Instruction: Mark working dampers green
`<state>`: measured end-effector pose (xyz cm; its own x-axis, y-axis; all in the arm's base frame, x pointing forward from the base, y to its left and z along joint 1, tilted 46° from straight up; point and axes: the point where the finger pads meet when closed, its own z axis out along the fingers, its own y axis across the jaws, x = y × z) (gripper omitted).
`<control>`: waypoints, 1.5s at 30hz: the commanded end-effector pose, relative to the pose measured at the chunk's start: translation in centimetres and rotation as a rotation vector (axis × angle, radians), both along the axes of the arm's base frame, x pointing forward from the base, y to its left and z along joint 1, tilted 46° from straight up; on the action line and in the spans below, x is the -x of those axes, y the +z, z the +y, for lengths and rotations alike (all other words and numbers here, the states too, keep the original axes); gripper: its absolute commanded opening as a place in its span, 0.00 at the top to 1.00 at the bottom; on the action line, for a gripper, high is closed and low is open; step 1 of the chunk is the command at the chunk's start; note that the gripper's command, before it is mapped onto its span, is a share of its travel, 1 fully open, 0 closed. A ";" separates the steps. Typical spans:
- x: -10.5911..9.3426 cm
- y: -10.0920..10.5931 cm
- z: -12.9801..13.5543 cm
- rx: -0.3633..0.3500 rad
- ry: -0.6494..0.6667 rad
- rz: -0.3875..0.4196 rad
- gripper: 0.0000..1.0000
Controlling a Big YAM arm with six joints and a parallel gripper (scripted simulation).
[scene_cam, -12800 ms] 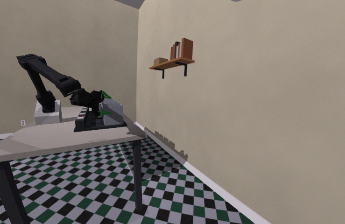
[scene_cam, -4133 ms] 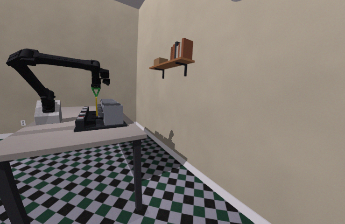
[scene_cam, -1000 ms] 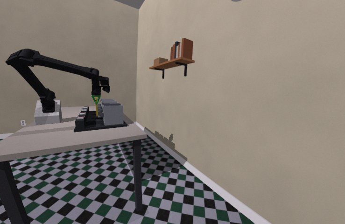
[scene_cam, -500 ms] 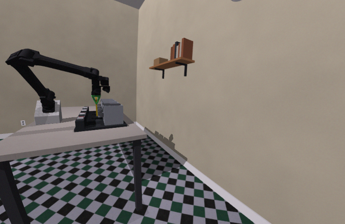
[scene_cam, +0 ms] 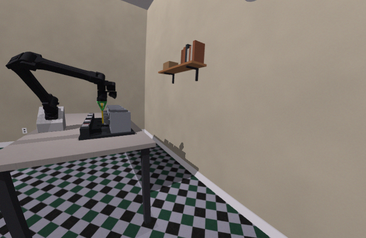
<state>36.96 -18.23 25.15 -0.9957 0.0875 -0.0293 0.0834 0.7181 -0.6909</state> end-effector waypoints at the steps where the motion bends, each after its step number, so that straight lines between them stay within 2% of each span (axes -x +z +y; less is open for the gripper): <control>1: 0.0 1.3 -0.3 -0.003 0.000 -0.035 0.83; 5: -0.5 2.5 -0.7 -0.008 -0.003 -0.056 0.83; 13: -0.2 2.7 -0.8 -0.037 -0.002 -0.050 0.83; 32: -0.2 3.2 -2.0 -0.170 0.006 -0.054 0.83; 45: -0.4 2.8 -2.6 -0.242 0.007 -0.040 0.83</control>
